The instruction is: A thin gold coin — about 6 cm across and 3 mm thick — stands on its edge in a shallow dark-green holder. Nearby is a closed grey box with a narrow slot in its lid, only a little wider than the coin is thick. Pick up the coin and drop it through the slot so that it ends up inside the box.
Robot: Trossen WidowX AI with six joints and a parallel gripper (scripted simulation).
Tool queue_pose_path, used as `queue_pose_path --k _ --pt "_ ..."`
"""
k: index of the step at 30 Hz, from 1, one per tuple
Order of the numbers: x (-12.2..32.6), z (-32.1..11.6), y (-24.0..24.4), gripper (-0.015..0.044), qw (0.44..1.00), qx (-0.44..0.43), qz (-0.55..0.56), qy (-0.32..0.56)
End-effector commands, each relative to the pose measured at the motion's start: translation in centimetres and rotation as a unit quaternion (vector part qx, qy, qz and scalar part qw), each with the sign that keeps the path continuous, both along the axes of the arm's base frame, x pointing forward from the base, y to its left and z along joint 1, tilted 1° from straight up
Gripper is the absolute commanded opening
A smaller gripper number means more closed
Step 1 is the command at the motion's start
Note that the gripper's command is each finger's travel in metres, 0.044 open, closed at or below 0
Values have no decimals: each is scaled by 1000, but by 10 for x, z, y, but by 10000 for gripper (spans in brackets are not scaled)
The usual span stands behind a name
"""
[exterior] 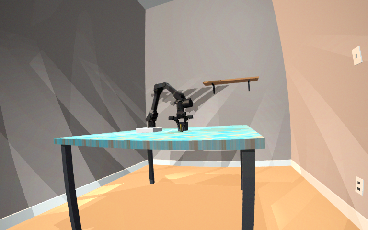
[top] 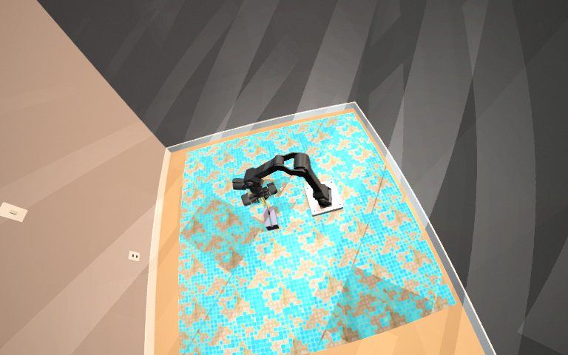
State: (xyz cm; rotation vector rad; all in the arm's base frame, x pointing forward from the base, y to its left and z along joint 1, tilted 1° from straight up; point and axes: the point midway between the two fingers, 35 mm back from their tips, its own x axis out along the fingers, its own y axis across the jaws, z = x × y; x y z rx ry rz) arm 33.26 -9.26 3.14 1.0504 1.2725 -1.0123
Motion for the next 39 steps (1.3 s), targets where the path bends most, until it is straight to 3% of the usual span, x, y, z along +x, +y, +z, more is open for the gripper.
queue_pose_path --k 1,6,12,23,39 --pt "-2 -10 1 161 1000 3 -2 6" --pt "-3 -14 2 161 1000 3 -2 6" --pt "-3 -14 2 3 1000 3 -2 6" --pt "-2 -13 1 0 1000 3 -2 6" --pt "0 26 0 0 1000 3 -2 5"
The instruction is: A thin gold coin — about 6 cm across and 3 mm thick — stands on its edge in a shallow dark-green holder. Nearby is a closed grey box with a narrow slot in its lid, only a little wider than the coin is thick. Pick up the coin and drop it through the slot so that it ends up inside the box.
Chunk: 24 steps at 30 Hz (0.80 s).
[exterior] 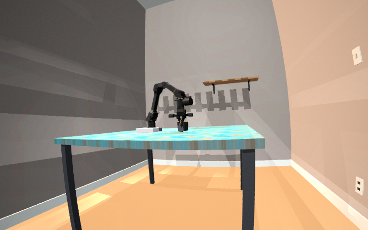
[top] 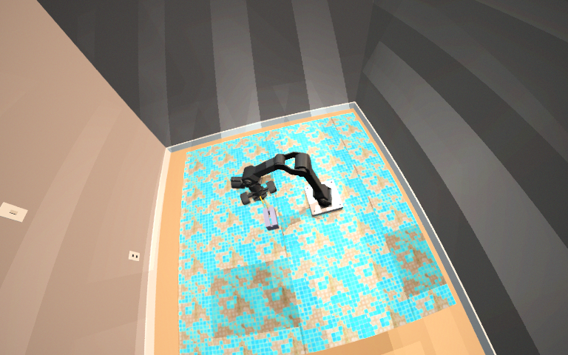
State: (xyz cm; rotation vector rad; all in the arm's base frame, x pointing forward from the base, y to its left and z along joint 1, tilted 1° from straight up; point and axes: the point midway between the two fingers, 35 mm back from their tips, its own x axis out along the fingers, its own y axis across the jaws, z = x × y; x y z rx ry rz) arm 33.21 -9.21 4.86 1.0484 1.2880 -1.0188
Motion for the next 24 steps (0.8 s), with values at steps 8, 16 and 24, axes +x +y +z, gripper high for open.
queue_pose_path --k 8,16,24 --pt "0 29 0 0 1000 0 -2 -2" --pt "-2 50 0 0 1000 0 -2 -2" --pt "-4 64 1 0 1000 0 -4 -2"
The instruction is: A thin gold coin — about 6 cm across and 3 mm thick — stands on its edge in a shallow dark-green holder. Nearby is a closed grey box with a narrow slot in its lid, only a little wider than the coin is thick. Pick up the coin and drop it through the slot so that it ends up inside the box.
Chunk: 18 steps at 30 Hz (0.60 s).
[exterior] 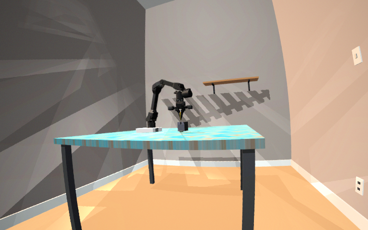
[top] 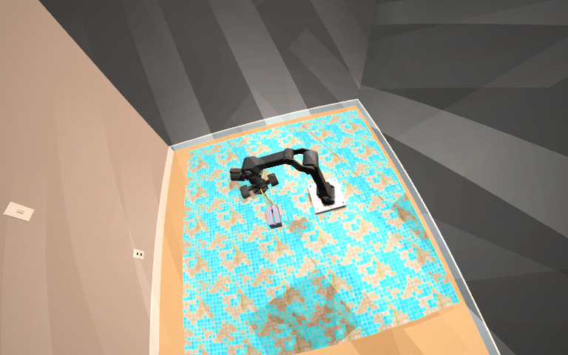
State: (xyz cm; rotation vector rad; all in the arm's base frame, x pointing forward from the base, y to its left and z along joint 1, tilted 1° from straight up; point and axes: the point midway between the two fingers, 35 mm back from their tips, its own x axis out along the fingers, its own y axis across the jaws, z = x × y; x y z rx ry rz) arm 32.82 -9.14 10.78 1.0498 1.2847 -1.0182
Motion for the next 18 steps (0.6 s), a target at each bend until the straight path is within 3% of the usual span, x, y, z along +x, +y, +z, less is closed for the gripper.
queue_pose_path --k 1,7,18 --pt "0 5 0 0 1000 1 -11 -1" --pt "3 6 -5 0 996 3 -93 -1" --pt "2 6 7 0 995 4 -96 -1"
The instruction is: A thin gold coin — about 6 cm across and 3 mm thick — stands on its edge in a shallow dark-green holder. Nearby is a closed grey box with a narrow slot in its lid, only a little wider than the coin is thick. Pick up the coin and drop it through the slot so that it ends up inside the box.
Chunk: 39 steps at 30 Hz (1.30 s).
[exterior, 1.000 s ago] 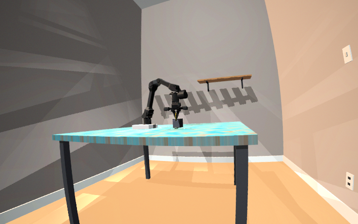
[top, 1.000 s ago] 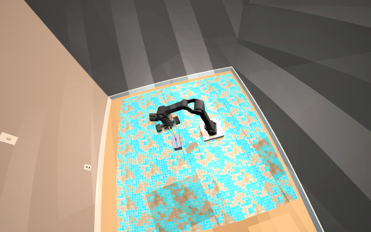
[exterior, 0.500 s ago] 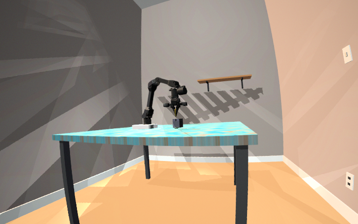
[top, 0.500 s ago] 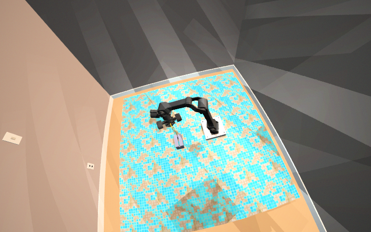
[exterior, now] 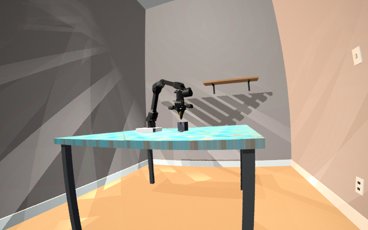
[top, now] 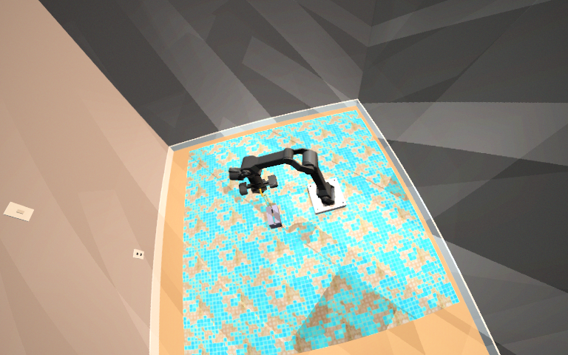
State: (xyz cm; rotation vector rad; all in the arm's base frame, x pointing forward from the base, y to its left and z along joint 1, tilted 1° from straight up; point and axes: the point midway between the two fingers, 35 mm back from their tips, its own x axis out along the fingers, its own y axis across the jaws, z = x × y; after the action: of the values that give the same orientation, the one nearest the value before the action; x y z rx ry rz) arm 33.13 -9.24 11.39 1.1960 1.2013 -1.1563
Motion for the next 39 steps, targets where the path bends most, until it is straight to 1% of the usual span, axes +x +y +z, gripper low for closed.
queue_pose_path --k 1,39 --pt "-1 0 11 0 1000 1 -1 1" --pt "-27 -1 105 0 1000 5 0 2"
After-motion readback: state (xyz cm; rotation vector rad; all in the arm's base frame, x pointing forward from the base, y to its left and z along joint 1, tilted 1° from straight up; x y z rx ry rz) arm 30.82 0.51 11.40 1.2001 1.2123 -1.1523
